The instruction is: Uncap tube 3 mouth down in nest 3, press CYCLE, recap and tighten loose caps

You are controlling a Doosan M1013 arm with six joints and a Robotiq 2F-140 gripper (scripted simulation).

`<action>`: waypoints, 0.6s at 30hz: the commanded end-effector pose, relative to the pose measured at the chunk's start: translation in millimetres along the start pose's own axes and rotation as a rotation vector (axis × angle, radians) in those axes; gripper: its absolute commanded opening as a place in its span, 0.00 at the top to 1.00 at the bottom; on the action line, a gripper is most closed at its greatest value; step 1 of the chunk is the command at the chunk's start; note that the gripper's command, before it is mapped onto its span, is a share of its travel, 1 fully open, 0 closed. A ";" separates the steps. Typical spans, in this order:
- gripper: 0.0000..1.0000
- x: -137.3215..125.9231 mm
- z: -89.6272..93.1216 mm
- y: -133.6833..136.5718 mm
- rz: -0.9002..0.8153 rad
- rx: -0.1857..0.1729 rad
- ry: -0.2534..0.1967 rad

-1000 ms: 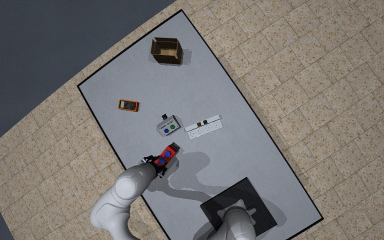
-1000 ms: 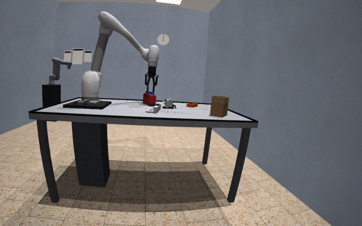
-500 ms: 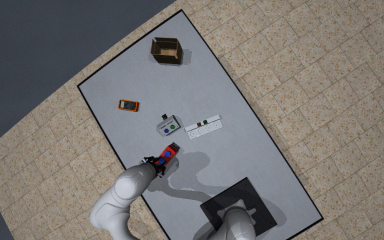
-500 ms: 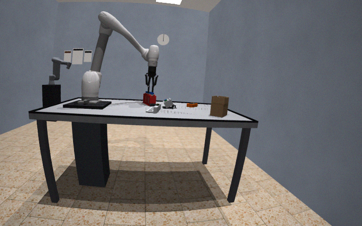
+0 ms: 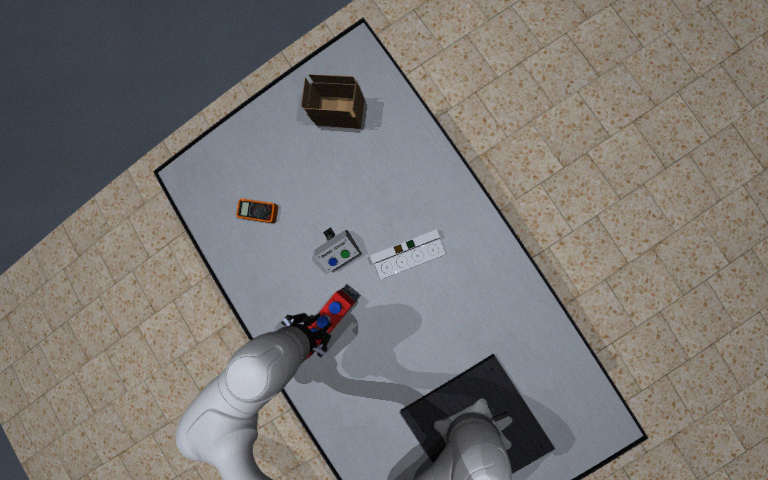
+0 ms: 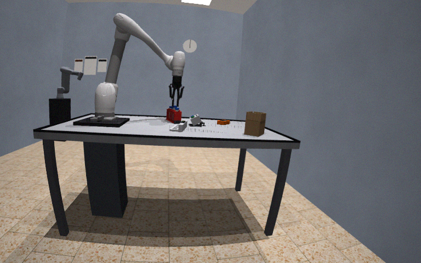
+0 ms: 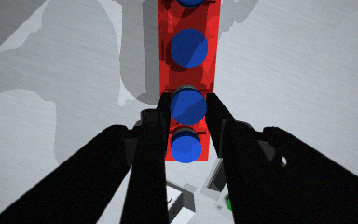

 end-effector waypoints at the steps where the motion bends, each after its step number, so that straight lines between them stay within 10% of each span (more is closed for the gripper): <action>1: 0.70 0.1 -13.4 0.4 0.000 0.000 -0.003; 10: 0.70 -0.1 -31.0 0.2 0.000 -0.001 -0.003; 18: 0.70 -45.8 -27.2 -30.8 -0.525 0.003 0.005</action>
Point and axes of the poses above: the point where the finger pads meet when closed, its own z axis out along the fingers, its own y axis across the jaws, x = y × z, the point moved 2 cm from there along -z, back along the fingers, and after that the axes turned 14 degrees about -z, right-handed, at the moved point
